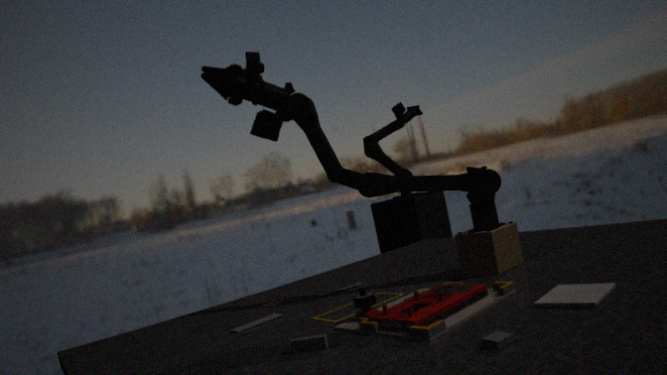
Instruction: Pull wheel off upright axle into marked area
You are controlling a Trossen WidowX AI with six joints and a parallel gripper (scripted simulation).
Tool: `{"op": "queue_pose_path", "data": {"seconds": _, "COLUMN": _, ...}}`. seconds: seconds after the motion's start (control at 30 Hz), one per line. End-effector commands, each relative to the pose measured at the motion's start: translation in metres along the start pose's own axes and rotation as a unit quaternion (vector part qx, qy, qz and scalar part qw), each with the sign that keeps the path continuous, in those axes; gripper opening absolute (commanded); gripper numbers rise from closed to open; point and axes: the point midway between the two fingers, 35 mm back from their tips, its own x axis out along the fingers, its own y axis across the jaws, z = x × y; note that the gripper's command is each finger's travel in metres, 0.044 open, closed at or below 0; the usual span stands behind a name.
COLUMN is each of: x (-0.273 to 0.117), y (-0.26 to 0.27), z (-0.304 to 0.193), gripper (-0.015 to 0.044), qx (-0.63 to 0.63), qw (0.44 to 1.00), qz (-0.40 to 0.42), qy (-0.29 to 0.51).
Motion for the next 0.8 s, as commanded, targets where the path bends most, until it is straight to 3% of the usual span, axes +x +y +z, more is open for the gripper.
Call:
{"op": "queue_pose_path", "data": {"seconds": 0.0, "x": 0.0, "y": -0.001, "z": 0.001, "gripper": 0.0374, "qx": -0.002, "qw": 1.0, "qz": -0.001, "qy": -0.001}}
{"op": "queue_pose_path", "data": {"seconds": 0.1, "x": -0.006, "y": -0.015, "z": 0.019, "gripper": 0.03, "qx": -0.027, "qw": 0.999, "qz": -0.019, "qy": -0.01}}
{"op": "queue_pose_path", "data": {"seconds": 0.5, "x": -0.033, "y": -0.055, "z": 0.086, "gripper": 0.03, "qx": -0.17, "qw": 0.981, "qz": -0.072, "qy": -0.057}}
{"op": "queue_pose_path", "data": {"seconds": 0.77, "x": -0.072, "y": -0.096, "z": 0.153, "gripper": 0.03, "qx": -0.279, "qw": 0.946, "qz": -0.138, "qy": -0.093}}
